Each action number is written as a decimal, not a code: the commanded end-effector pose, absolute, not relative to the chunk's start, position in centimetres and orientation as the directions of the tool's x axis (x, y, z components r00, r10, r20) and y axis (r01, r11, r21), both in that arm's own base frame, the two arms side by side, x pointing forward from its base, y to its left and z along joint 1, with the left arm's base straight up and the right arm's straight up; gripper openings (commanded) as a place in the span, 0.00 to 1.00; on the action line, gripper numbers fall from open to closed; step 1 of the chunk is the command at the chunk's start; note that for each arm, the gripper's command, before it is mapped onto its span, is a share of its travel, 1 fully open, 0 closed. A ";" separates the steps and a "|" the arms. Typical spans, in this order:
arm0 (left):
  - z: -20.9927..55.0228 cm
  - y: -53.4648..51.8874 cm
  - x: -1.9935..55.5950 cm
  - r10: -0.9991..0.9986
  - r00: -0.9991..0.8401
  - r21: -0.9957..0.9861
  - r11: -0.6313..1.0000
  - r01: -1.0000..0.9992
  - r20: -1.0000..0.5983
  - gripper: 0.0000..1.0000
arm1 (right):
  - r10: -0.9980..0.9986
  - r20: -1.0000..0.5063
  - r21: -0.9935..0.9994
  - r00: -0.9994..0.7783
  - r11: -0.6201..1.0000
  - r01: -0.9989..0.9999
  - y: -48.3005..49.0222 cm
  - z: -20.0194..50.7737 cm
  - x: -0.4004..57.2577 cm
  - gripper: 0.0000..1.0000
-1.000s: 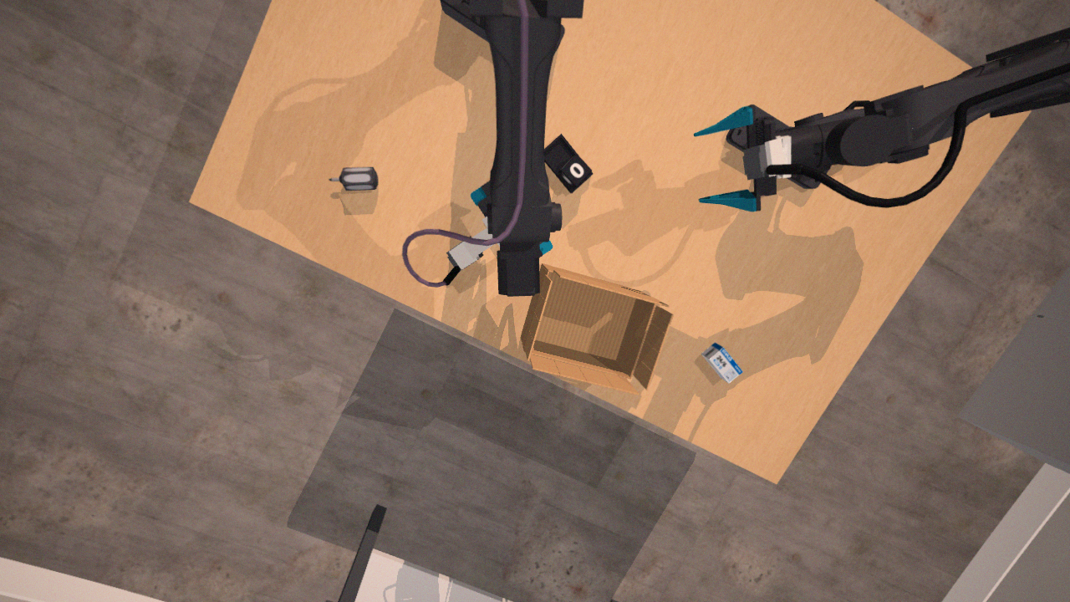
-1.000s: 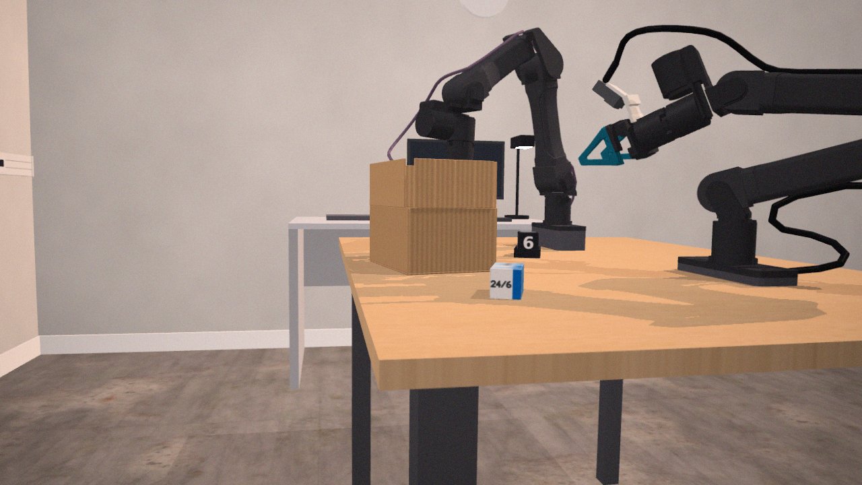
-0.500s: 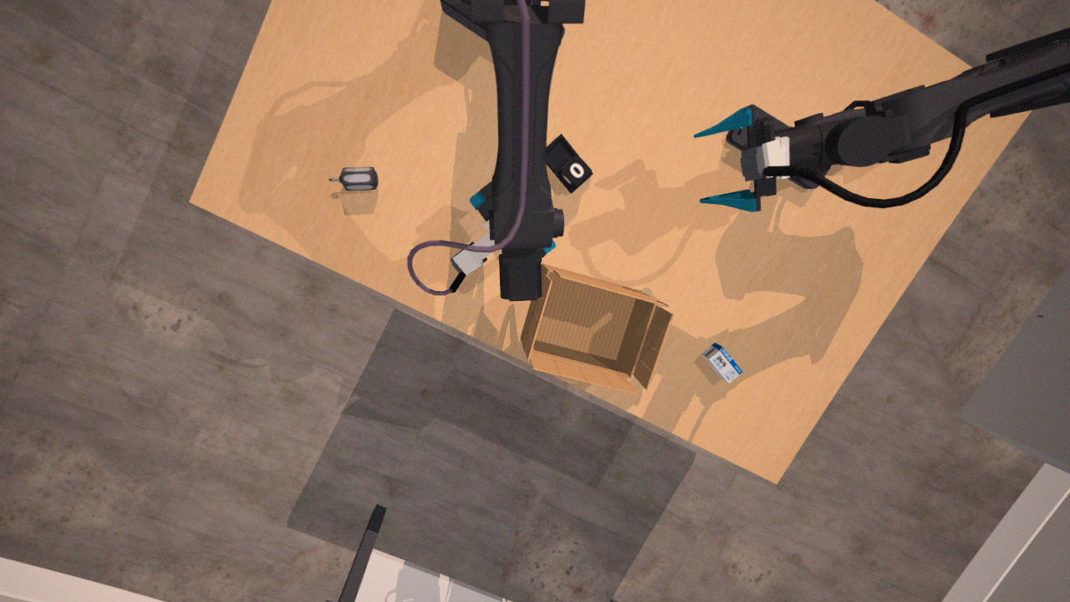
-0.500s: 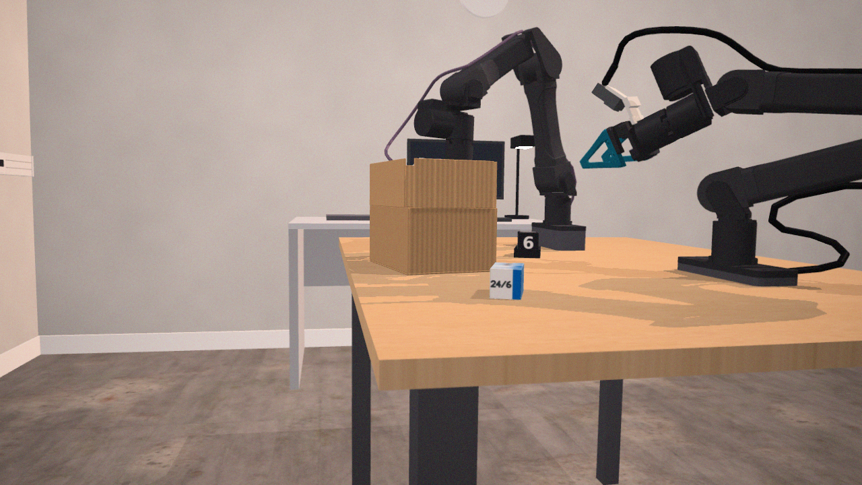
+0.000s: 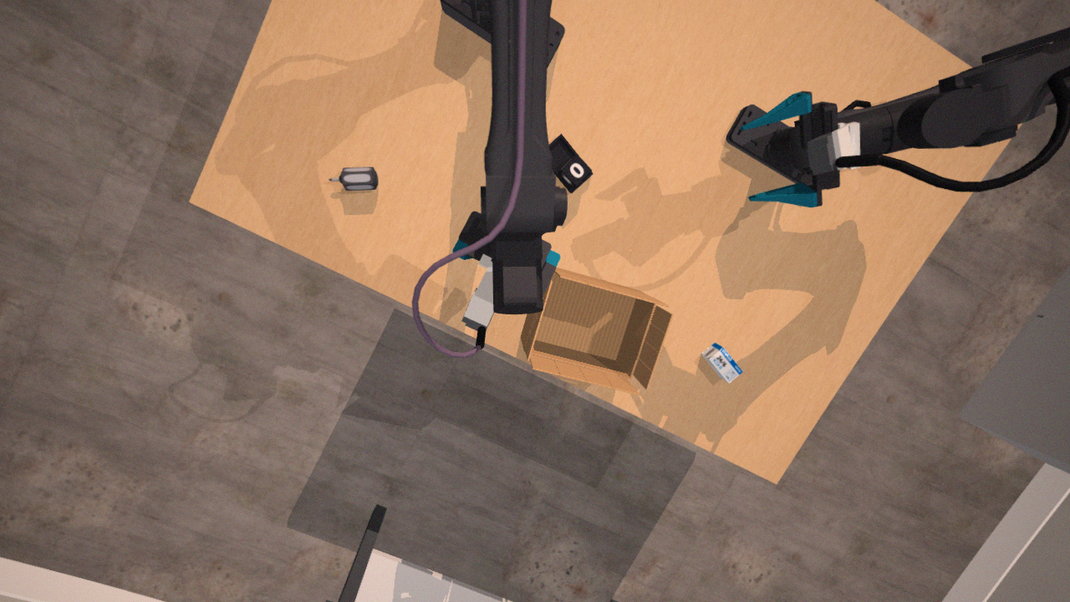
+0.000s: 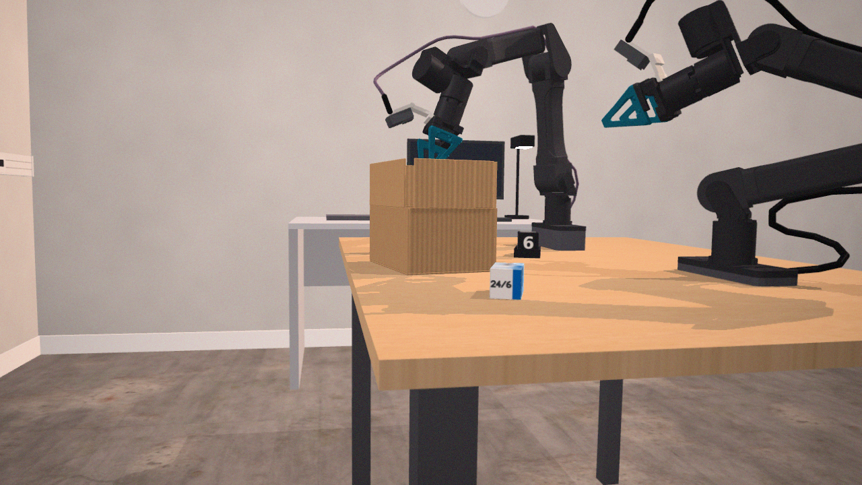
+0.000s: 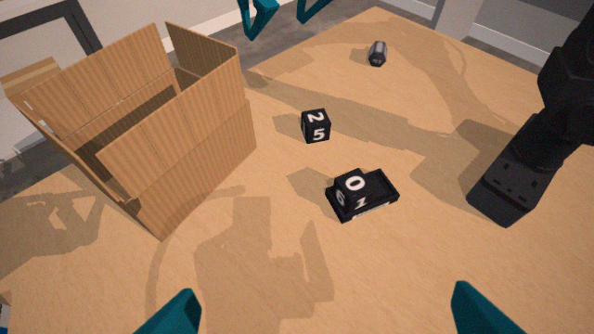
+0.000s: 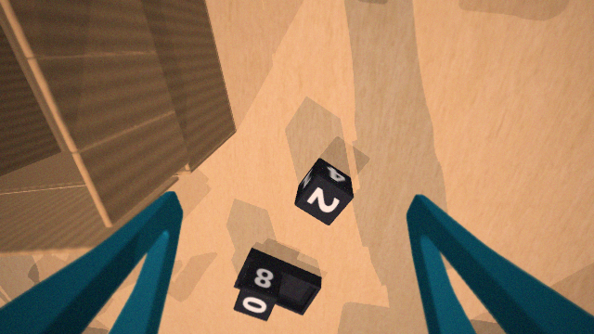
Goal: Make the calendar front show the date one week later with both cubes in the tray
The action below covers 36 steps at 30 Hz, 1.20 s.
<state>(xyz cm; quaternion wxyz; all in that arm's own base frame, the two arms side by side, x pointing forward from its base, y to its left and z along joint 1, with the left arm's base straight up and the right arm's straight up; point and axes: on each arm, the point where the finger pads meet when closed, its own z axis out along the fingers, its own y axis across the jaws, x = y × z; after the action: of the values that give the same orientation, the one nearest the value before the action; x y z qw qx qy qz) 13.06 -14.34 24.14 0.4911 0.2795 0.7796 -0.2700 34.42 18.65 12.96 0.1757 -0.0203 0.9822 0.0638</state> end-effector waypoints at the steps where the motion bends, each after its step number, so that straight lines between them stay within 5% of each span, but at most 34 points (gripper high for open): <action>1: 24.9 -12.5 11.9 0.172 -0.382 -0.148 0.721 0.677 -0.908 1.00 | -0.188 -0.474 0.070 -0.860 0.966 -0.249 19.9 16.6 35.9 1.00; 16: 27.8 -9.7 10.1 0.144 -0.373 -0.149 0.741 0.654 -0.917 1.00 | -0.706 -0.344 -0.160 -0.619 0.693 -0.703 23.9 16.7 32.1 1.00; 26: 28.9 -8.6 9.3 0.133 -0.357 -0.145 0.743 0.653 -0.925 1.00 | -0.959 -0.154 -0.245 -0.238 0.271 -0.931 26.6 16.2 28.6 1.00; 36: 29.5 -8.8 9.3 0.116 -0.348 -0.154 0.737 0.658 -0.930 1.00 | -0.991 0.009 -0.229 0.135 -0.134 -0.964 28.2 16.0 25.6 1.00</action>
<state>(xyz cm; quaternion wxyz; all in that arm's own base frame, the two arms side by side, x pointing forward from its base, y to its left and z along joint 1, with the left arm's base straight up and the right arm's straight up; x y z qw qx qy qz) 9.75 -9.46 28.41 0.5021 0.2563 0.7853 -0.2557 26.60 27.90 15.57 0.1153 -0.6822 0.7194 -0.0613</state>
